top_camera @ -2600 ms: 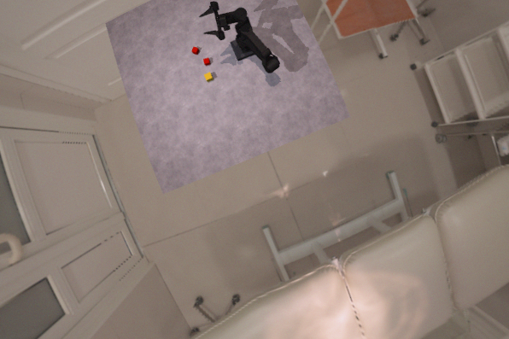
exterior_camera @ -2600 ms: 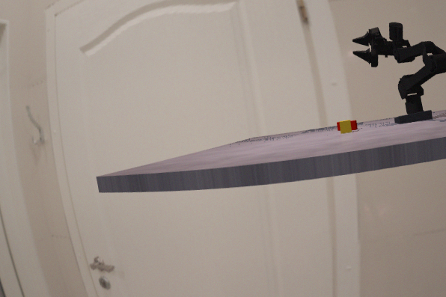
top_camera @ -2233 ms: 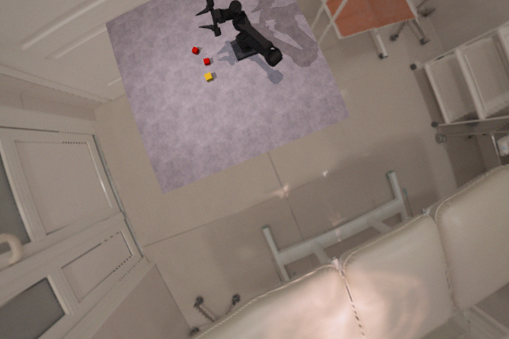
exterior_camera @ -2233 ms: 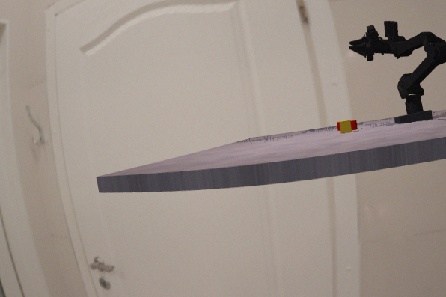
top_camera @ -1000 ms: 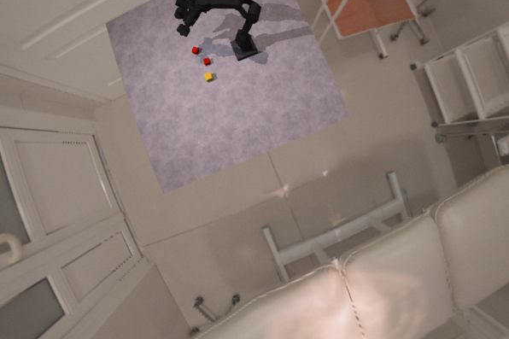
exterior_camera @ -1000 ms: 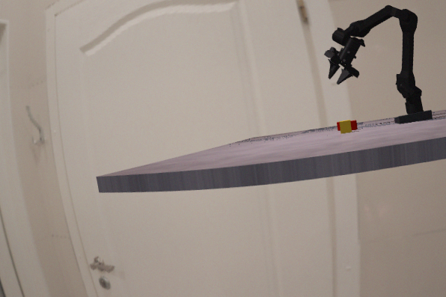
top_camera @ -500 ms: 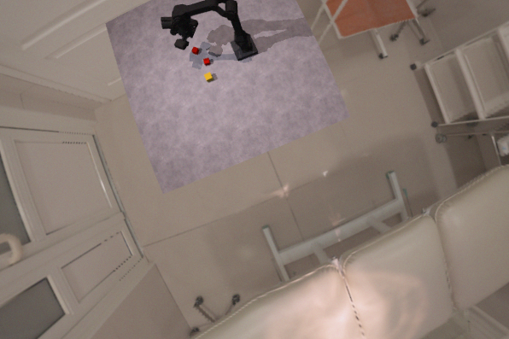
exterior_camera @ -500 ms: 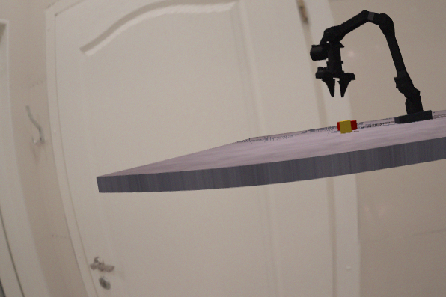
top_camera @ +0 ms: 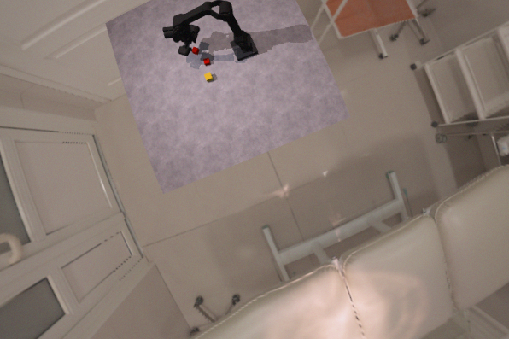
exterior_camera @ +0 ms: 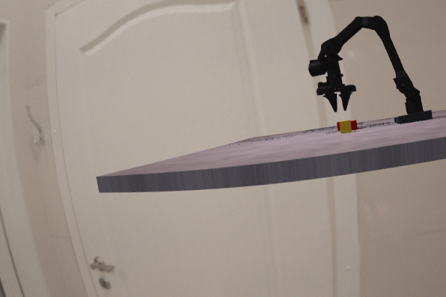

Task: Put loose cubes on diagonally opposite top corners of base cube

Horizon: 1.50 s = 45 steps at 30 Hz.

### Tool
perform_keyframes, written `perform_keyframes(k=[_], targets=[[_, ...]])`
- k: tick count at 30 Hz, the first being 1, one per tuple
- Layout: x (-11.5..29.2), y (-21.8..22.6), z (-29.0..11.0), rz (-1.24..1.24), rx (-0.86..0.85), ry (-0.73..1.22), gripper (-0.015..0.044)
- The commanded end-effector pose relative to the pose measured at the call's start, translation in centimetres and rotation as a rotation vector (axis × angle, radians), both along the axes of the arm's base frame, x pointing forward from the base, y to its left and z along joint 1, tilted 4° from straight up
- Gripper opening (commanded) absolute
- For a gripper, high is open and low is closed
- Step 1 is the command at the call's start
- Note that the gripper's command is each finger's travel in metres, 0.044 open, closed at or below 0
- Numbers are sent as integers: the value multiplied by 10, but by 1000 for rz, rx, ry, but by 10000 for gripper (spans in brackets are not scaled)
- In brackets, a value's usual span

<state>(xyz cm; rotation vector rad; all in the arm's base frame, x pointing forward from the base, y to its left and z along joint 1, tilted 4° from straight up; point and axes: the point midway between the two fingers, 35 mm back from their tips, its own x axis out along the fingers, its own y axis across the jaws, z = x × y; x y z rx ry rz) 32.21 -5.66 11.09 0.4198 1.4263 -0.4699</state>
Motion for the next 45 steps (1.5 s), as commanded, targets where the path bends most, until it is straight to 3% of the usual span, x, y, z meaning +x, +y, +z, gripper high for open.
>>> perform_keyframes(k=[1,31,37,45], targets=[[0,-1,-11,-1,-4,-1,265],[4,-4,-58,-1,-5,-1,265],[4,-4,-58,-1,-5,-1,107],[5,-4,-48,-1,-5,-1,105]])
